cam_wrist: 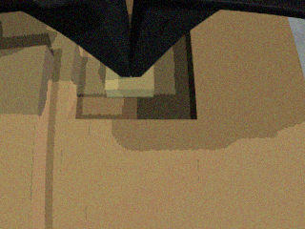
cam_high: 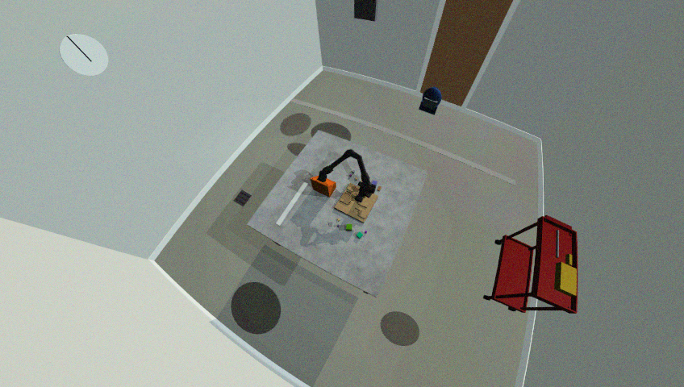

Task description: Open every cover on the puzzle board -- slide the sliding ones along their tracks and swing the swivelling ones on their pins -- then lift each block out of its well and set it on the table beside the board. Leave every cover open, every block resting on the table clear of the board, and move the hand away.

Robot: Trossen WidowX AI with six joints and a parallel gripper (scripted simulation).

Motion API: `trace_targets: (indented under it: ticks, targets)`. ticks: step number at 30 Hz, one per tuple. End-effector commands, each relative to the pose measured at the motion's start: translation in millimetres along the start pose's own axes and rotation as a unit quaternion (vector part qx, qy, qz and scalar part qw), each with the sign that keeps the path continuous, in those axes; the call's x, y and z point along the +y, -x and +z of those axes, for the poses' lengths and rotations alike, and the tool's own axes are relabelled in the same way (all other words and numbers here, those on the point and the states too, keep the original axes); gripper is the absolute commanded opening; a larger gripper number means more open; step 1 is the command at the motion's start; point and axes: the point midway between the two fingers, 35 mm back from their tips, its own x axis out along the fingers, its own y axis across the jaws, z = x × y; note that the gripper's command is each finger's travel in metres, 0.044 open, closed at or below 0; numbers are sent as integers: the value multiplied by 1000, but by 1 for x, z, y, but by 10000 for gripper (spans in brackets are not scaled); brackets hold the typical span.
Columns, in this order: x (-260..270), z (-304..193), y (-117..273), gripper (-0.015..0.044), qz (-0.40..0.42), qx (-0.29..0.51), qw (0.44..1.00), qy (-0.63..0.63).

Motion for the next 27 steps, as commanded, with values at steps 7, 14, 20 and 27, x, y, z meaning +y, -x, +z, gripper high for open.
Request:
trace_targets:
  ticks: [7,14,20,27]
  targets:
    - [1,-2,-1,0,2,3,1000,10]
    - [1,-2,-1,0,2,3,1000,10]
    - [0,0,1,0,0,0,1000,7]
    - [0,0,5,0,1,1,999,-39]
